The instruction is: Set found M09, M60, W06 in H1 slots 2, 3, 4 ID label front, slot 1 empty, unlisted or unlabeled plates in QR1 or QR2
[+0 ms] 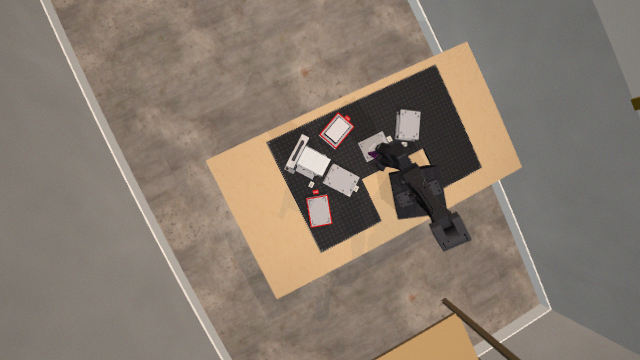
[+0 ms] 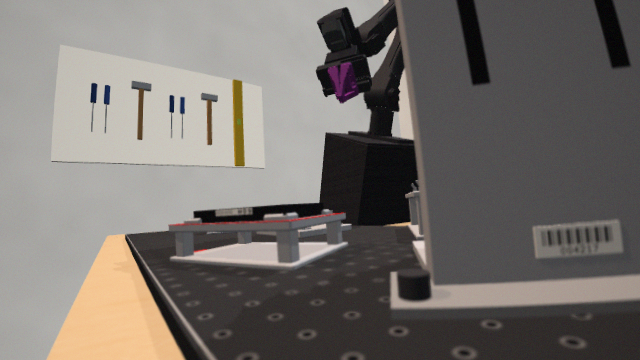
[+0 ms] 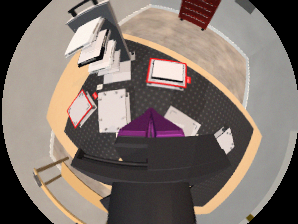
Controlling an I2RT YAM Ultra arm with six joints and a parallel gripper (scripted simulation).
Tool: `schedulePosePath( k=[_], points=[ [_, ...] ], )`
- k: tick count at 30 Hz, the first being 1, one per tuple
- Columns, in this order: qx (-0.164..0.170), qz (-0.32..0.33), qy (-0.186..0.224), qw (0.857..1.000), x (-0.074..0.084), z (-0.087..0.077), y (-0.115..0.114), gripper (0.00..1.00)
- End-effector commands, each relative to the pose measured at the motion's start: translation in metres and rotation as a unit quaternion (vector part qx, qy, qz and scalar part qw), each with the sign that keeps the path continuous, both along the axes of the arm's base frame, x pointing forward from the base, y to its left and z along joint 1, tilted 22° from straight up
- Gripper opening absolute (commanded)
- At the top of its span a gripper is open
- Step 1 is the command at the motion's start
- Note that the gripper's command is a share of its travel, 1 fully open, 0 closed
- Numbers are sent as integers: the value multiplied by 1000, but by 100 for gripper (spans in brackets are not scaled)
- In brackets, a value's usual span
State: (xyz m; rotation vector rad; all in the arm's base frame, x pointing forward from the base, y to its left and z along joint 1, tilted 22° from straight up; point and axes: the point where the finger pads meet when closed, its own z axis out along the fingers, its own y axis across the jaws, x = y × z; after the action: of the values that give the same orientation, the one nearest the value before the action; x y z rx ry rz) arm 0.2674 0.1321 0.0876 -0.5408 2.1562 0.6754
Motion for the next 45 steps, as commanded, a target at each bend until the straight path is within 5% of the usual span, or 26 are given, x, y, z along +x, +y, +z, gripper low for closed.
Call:
schedulePosePath(
  k=[1, 13, 45],
  points=[
    [11, 15, -50, 999, 7, 12, 3, 0],
    [16, 20, -66, 998, -2, 17, 17, 0],
    [19, 20, -64, 998, -61, 43, 93, 0]
  ],
)
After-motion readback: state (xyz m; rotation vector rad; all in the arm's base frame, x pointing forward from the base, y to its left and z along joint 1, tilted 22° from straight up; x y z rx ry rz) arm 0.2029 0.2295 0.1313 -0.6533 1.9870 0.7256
